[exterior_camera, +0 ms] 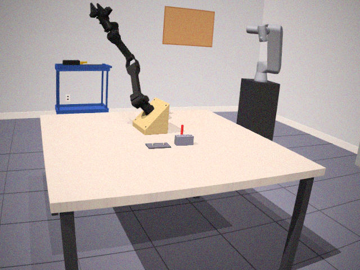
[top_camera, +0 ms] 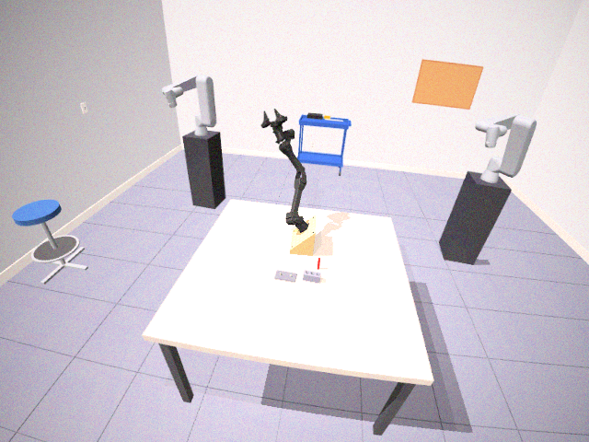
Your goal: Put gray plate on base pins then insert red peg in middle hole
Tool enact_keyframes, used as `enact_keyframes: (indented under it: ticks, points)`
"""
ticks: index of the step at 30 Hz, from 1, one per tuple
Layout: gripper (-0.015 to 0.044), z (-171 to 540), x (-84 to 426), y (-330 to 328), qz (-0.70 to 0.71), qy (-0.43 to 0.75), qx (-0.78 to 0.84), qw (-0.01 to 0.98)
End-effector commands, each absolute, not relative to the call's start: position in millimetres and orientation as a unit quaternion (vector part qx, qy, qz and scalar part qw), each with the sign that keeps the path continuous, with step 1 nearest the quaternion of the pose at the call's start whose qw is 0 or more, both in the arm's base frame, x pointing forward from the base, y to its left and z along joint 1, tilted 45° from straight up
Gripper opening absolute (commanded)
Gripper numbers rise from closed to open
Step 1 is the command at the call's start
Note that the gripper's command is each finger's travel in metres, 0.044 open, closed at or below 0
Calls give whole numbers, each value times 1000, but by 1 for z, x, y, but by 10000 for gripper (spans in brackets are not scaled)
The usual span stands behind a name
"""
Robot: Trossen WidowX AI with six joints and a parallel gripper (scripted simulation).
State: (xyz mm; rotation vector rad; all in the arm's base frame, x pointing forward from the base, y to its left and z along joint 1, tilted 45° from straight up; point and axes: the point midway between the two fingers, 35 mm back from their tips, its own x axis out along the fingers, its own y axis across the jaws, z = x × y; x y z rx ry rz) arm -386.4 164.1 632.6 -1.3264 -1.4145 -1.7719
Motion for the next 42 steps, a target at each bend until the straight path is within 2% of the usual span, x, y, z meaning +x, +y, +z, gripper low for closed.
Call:
enact_keyframes:
  ticks: [1,3,11,15,28,42]
  points:
    - [426,633,-386,164,-652,-521,-488,255]
    - [440,638,-379,159,-650,-516,-490,267]
    - [440,691,-289,94,-606,-469,-505,397]
    - [440,702,-251,84,-607,-423,-538,404]
    - [440,734,-46,-13,-469,-308,-558,611]
    - [440,674,185,-38,-268,-159,-546,777]
